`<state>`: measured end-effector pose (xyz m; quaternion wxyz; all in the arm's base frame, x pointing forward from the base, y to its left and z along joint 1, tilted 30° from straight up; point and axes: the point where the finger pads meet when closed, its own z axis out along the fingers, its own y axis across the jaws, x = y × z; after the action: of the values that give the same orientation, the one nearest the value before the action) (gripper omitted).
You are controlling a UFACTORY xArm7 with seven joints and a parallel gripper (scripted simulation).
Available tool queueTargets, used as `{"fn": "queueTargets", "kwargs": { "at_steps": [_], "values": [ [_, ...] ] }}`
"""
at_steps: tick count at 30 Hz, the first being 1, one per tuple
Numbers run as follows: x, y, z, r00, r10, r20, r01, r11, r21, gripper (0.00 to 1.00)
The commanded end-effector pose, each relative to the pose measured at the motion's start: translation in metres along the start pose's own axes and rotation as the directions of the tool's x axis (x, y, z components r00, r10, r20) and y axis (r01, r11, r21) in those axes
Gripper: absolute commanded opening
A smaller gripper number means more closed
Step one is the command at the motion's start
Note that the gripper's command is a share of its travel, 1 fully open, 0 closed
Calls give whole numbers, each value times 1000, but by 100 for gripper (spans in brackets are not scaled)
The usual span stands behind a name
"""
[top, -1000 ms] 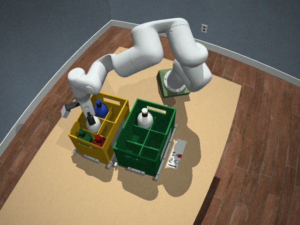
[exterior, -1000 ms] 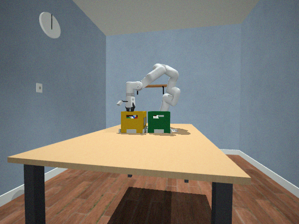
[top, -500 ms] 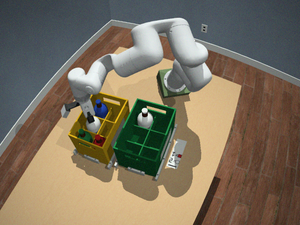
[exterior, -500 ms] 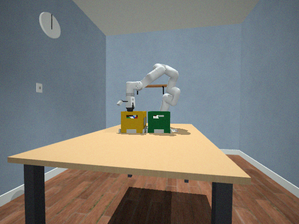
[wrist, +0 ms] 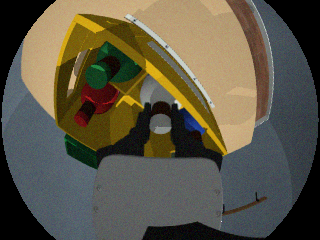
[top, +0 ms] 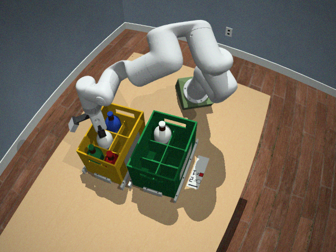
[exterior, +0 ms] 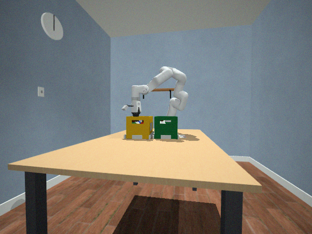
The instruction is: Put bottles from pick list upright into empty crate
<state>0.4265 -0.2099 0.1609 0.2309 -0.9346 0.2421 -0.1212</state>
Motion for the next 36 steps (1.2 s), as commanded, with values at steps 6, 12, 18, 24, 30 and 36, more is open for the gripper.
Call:
{"fn": "queueTargets", "kwargs": {
  "at_steps": [6,12,18,24,30,36],
  "values": [
    [2,1,-3,1000,0,-7,-1,1000,-1,0],
    [2,1,-3,1000,0,-7,-1,1000,-1,0],
    [2,1,-3,1000,0,-6,0,1000,-1,0],
    [2,1,-3,1000,0,-7,-1,1000,-1,0],
    [2,1,-9,1000,0,-7,0,1000,-1,0],
    [2,1,-19,1000,0,-7,0,1000,-1,0]
  ]
}}
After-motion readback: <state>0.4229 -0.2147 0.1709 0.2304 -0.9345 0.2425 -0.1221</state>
